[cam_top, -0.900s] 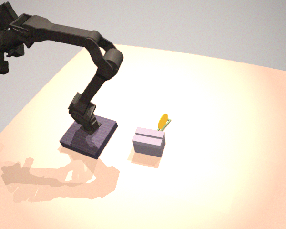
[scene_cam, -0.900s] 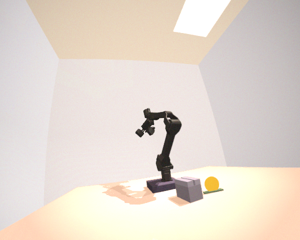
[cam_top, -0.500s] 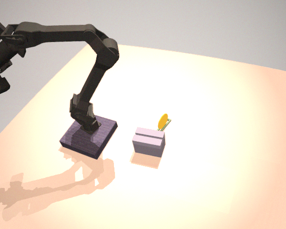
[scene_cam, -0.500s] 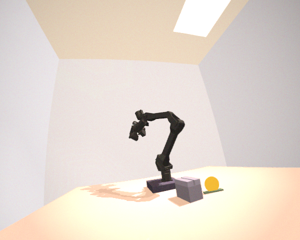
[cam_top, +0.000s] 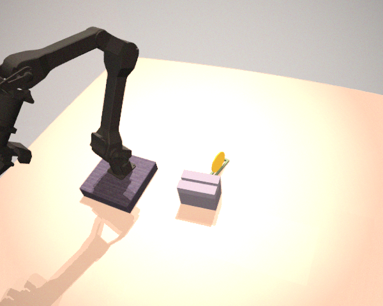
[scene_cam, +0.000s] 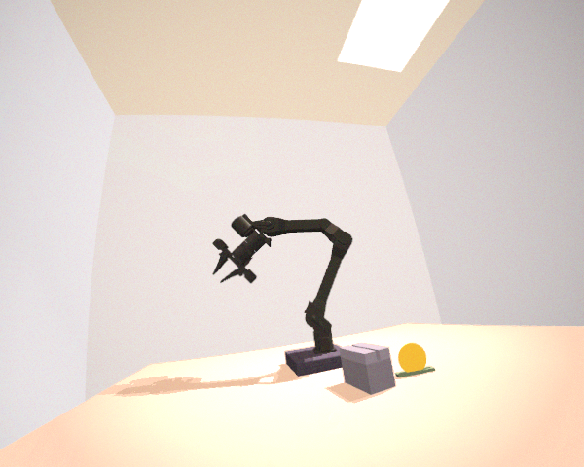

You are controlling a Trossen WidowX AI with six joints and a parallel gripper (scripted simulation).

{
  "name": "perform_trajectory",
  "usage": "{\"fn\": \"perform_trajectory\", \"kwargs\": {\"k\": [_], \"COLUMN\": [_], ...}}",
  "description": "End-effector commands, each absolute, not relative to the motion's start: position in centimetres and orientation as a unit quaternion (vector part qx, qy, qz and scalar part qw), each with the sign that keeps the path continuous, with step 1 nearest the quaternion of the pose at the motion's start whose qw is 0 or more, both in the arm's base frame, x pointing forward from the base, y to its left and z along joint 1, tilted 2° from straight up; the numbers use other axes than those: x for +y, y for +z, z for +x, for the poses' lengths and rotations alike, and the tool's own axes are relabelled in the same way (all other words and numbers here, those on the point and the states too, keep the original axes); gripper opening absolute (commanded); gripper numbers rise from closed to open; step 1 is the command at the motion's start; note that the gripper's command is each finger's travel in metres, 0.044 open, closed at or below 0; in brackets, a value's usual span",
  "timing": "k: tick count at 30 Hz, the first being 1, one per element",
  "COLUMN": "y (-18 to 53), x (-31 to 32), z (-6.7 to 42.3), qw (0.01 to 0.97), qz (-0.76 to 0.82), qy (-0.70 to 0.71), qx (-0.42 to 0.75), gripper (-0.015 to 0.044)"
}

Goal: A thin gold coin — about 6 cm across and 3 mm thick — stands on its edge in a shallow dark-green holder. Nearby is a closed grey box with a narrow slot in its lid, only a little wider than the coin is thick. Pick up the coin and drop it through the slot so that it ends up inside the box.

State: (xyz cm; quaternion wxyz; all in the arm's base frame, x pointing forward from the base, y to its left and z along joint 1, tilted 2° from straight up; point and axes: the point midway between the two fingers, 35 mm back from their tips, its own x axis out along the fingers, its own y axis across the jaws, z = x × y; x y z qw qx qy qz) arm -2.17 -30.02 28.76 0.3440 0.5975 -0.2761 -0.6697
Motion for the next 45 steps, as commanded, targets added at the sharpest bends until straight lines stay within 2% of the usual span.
{"fn": "perform_trajectory", "kwargs": {"k": [1, 13, 24, 33, 41, 45], "y": [26.8, 22.8, 19.6, 17.1, 15.1, 14.5], "x": [-29.7, -22.8, -9.3, 3.3, 13.1, 16.3], "z": [4.6, 20.0, 28.5, 29.4, 26.0, 23.6], "qw": [0.464, 0.721, 0.824, 0.770, 0.613, 0.531], "qz": [0.583, 0.405, 0.133, -0.179, -0.417, -0.493], "qy": [-0.661, -0.470, -0.156, 0.159, 0.405, 0.484], "qx": [-0.092, 0.308, 0.528, 0.592, 0.535, 0.490], "gripper": [0.0161, 0.0161, 0.0161, 0.0161, 0.0161, 0.0161]}}
